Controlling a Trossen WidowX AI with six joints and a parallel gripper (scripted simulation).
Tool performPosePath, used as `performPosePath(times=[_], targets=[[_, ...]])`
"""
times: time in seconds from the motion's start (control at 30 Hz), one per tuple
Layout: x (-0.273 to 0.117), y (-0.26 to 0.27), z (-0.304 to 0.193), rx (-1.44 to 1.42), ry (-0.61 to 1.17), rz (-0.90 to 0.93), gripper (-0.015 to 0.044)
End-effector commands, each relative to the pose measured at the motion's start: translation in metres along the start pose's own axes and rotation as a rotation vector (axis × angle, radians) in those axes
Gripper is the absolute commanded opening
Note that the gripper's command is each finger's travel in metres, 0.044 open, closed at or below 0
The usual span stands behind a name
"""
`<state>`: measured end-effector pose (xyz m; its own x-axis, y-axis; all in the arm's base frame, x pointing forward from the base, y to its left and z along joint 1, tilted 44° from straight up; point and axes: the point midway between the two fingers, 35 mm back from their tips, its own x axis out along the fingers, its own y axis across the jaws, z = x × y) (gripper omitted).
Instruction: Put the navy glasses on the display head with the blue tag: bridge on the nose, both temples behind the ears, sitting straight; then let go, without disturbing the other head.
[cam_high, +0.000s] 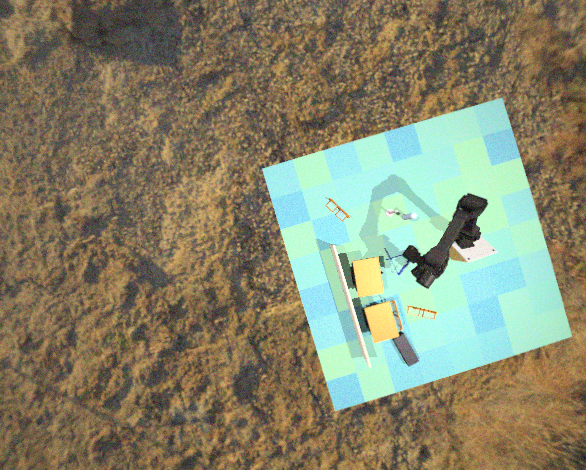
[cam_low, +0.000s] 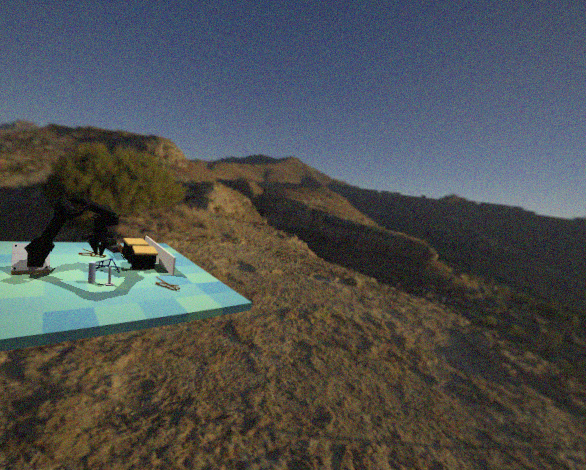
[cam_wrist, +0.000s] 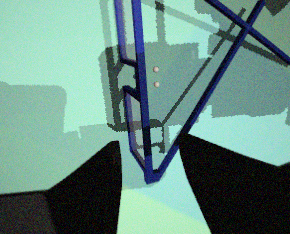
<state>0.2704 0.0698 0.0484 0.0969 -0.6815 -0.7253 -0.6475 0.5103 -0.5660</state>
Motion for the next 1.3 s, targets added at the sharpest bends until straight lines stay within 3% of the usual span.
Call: performPosePath(times=[0.0,1.27], targets=[[0.001,-0.002,-0.002,0.007,0.006,-0.003,0.0120],[0.051,0.001,0.000,0.008,0.006,-0.004,0.0120]])
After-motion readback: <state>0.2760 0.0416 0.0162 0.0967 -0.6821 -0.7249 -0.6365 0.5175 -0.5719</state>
